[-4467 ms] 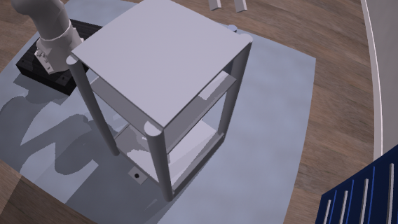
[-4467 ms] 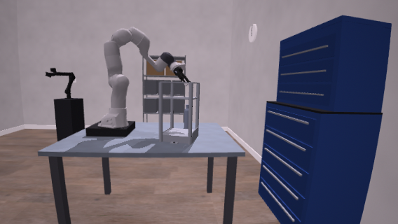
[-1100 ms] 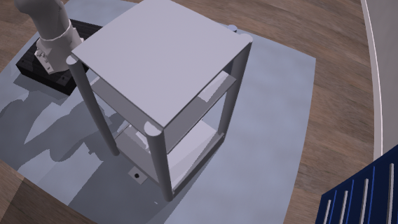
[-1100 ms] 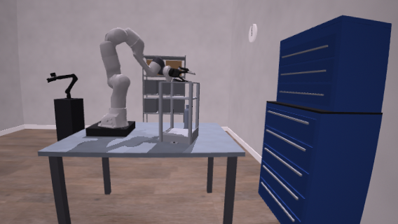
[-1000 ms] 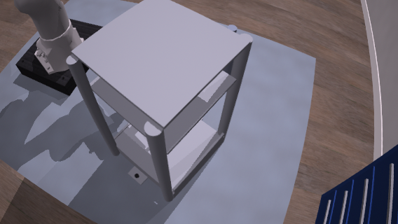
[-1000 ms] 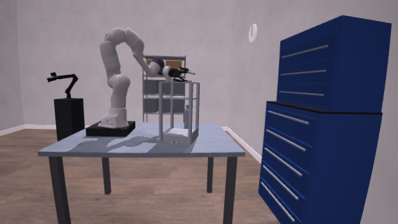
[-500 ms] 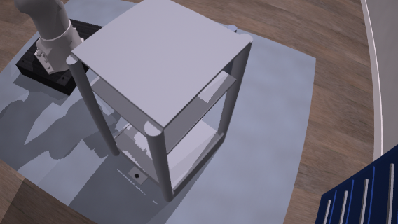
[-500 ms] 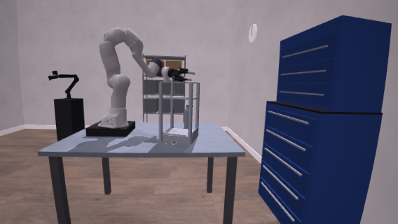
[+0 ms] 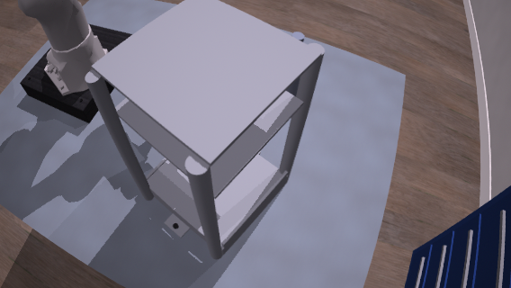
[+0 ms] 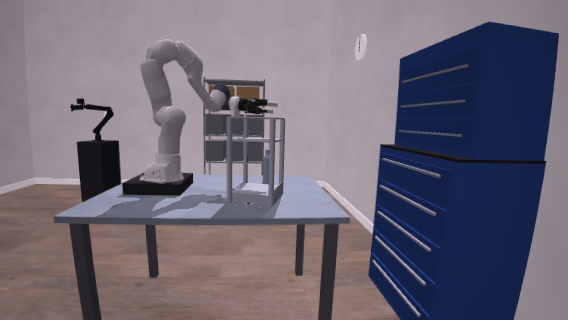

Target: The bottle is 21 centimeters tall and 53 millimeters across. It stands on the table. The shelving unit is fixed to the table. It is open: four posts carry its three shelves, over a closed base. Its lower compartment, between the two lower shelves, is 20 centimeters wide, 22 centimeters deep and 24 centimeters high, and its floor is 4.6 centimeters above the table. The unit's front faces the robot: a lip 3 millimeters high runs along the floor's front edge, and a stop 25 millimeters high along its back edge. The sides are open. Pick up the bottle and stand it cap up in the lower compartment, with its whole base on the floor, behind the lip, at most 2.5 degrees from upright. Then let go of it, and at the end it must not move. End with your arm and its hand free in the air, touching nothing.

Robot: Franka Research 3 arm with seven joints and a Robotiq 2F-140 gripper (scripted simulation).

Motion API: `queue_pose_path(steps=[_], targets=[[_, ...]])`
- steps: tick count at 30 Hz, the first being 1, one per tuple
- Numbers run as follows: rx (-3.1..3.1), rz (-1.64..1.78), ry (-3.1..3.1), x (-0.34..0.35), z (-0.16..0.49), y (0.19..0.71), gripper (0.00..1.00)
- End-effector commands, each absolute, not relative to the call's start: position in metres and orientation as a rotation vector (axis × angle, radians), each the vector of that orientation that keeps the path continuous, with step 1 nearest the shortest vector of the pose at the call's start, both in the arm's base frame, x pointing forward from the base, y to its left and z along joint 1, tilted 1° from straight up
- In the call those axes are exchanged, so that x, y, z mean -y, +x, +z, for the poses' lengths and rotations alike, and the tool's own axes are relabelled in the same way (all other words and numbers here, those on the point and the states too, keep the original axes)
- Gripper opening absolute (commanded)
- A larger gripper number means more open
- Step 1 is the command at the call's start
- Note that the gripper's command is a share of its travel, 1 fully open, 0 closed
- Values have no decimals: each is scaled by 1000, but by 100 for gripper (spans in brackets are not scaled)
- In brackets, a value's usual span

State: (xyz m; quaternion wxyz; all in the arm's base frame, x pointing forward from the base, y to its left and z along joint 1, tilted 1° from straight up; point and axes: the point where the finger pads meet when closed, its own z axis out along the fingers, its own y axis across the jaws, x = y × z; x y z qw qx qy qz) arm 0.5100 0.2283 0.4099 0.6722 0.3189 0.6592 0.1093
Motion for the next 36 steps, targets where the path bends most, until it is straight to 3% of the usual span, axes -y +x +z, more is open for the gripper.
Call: queue_pose_path(steps=[1, 36], targets=[[-1537, 142, 571, -234, 412, 508, 44], [-1553, -105, 95, -264, 420, 495, 44]])
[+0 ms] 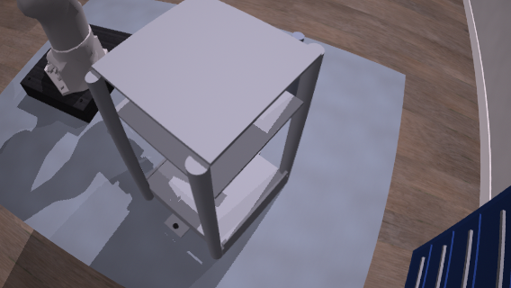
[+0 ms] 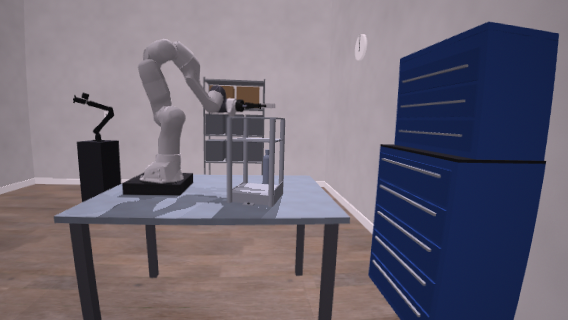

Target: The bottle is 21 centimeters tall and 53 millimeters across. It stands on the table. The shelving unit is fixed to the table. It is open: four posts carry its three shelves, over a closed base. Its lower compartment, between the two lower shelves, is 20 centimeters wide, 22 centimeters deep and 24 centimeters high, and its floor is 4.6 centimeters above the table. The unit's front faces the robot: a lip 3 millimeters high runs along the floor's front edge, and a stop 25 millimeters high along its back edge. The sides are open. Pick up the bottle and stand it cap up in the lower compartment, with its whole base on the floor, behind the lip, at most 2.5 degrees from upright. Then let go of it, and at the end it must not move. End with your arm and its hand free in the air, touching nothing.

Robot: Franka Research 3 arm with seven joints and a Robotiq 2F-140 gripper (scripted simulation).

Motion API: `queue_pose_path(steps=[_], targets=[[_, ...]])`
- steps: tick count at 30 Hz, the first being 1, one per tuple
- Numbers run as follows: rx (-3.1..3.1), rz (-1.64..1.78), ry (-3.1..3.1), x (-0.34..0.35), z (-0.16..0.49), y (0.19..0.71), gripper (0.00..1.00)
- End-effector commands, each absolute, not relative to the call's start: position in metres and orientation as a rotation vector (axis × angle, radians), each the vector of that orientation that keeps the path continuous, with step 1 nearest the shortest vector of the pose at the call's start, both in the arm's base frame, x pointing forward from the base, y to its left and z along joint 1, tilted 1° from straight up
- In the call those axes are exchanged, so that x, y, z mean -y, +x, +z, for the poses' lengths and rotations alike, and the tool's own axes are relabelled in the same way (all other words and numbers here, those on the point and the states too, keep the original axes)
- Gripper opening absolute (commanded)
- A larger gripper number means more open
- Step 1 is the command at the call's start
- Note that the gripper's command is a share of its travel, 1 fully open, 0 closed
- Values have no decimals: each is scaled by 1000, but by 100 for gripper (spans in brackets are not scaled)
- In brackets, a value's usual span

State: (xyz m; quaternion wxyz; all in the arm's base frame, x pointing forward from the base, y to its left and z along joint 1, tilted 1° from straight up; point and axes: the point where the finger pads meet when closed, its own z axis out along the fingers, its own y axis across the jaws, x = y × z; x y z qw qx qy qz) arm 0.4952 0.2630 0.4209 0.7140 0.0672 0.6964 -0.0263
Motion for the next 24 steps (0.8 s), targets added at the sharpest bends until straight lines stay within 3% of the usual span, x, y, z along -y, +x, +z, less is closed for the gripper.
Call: queue_pose_path(steps=[1, 24], targets=[[-1553, -105, 95, -264, 420, 495, 44], [-1553, -105, 95, -264, 413, 495, 44]])
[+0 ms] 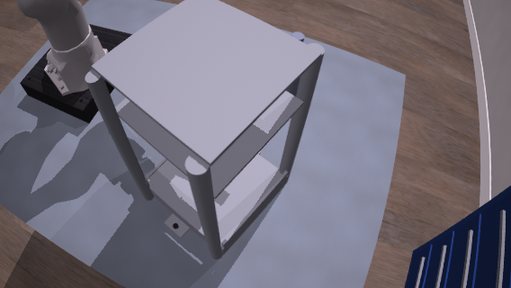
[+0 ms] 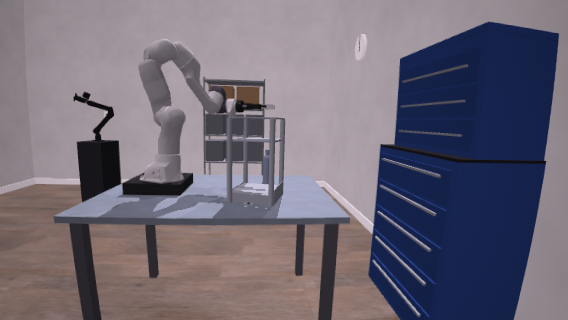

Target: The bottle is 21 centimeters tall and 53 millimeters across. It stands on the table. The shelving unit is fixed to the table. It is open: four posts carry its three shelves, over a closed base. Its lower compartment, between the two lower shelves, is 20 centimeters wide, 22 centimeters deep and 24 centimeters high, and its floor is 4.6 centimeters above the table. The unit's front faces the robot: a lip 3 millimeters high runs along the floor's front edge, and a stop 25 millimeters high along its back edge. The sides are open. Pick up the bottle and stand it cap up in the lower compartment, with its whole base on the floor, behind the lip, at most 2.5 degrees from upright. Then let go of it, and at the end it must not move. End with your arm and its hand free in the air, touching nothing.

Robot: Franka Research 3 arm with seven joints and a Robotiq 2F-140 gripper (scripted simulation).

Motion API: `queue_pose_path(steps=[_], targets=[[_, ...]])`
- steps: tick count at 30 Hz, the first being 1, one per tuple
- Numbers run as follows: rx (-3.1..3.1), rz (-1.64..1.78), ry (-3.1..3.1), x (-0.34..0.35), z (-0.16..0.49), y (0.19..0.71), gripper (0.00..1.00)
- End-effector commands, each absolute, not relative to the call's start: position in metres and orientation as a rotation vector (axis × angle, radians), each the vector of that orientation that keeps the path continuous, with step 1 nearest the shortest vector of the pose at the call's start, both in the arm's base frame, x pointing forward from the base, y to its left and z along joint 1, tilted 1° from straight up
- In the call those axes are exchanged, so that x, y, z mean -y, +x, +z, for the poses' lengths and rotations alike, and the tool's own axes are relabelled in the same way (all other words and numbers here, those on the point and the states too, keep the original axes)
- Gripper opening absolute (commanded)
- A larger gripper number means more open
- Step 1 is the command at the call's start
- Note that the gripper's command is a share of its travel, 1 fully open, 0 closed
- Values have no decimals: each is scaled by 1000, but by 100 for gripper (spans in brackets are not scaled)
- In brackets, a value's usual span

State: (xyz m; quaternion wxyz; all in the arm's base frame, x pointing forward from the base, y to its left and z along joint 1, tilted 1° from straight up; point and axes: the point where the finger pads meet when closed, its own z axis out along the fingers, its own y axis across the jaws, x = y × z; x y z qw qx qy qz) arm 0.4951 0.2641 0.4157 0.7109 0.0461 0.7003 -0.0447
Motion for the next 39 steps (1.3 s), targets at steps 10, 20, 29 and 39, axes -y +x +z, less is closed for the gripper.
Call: queue_pose_path(steps=[10, 20, 29, 39], targets=[[-1553, -105, 95, -264, 405, 495, 44], [-1553, -105, 95, -264, 390, 495, 44], [-1553, -105, 95, -264, 376, 495, 44], [-1553, -105, 95, -264, 354, 496, 44]])
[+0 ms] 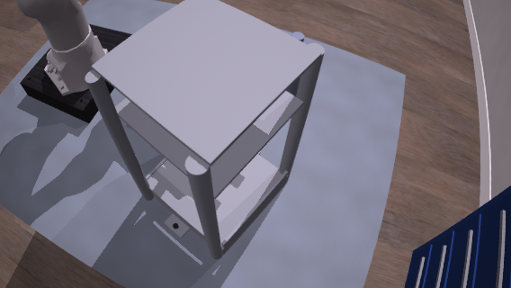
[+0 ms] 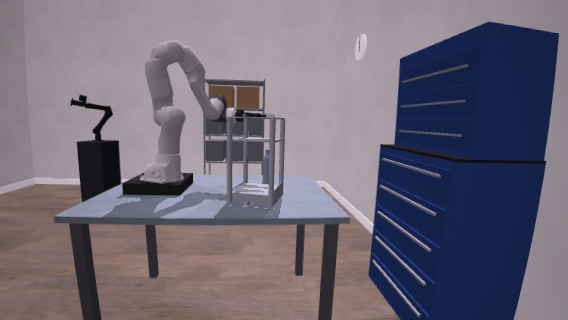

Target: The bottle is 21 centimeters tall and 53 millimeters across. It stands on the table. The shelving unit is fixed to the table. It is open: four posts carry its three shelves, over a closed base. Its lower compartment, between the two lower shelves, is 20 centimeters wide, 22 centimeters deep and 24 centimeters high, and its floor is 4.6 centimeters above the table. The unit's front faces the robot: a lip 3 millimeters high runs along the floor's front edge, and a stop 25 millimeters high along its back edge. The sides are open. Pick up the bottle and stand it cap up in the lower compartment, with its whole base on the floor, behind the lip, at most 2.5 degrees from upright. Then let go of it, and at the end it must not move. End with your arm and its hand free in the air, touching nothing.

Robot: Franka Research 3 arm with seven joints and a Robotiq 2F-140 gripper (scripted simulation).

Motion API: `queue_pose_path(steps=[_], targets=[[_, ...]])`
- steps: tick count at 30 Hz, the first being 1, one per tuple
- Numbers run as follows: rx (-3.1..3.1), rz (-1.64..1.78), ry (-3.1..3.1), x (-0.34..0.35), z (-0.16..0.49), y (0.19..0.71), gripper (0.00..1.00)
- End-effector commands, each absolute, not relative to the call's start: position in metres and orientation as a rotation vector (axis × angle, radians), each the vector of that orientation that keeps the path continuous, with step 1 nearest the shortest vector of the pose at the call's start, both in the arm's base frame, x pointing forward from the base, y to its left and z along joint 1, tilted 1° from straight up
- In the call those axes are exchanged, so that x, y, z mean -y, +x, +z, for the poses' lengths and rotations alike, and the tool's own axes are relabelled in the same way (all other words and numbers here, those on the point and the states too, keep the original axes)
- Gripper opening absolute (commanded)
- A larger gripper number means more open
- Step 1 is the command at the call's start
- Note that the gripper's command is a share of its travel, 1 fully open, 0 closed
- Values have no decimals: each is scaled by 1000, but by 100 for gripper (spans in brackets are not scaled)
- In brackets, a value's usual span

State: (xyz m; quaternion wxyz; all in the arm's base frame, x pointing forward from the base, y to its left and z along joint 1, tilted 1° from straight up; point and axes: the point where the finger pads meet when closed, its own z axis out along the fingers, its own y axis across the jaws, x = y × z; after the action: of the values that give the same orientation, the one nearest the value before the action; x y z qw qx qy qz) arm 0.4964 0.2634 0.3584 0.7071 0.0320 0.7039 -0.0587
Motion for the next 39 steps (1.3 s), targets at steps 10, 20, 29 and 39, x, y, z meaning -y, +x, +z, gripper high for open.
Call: queue_pose_path(steps=[10, 20, 29, 39], targets=[[-1553, -105, 95, -263, 334, 496, 44], [-1553, -105, 95, -263, 313, 496, 44], [-1553, -105, 95, -263, 288, 497, 44], [-1553, -105, 95, -263, 265, 497, 44]])
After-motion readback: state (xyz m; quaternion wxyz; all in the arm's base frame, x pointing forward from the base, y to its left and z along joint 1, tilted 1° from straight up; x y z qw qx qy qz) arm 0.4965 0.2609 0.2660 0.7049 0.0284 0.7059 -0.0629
